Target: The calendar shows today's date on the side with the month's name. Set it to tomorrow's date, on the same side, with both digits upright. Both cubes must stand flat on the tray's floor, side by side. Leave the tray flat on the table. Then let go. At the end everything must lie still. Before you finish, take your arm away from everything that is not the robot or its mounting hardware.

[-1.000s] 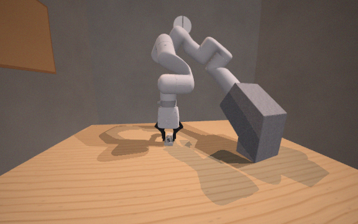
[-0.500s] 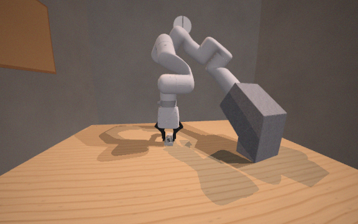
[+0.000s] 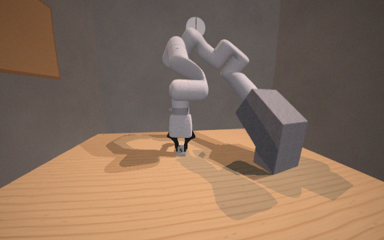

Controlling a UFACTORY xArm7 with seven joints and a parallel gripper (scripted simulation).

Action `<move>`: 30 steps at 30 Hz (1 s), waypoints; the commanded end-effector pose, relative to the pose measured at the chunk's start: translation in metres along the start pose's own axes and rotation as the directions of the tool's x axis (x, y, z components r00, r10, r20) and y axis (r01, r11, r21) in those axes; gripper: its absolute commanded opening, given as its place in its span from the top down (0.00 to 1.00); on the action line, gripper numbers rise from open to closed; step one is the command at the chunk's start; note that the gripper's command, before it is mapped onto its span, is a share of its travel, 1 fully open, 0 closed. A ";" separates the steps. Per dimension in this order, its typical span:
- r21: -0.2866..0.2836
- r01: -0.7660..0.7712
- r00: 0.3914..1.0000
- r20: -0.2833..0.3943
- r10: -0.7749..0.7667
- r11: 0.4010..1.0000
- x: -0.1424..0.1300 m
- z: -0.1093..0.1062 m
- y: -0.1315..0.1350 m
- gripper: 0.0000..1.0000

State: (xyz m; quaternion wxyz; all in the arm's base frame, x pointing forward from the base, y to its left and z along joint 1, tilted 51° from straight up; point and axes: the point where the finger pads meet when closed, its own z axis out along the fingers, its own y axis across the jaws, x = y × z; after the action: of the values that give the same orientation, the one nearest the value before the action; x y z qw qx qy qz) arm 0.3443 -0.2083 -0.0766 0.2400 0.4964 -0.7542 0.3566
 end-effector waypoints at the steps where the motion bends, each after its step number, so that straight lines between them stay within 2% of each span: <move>1: 0.002 0.000 1.000 0.002 0.000 1.000 -0.001 -0.001 -0.001 0.73; 23: 0.002 0.000 1.000 0.002 0.000 1.000 -0.001 -0.002 -0.001 0.73; 27: 0.002 0.000 1.000 0.002 0.000 1.000 -0.001 -0.011 -0.001 0.73; 30: 0.002 0.000 1.000 0.002 0.000 1.000 -0.001 -0.027 -0.001 0.73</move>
State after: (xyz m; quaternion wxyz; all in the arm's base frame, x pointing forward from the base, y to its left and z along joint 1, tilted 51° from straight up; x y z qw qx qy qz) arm 0.3439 -0.2022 -0.0711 0.2405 0.4961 -0.7542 0.3568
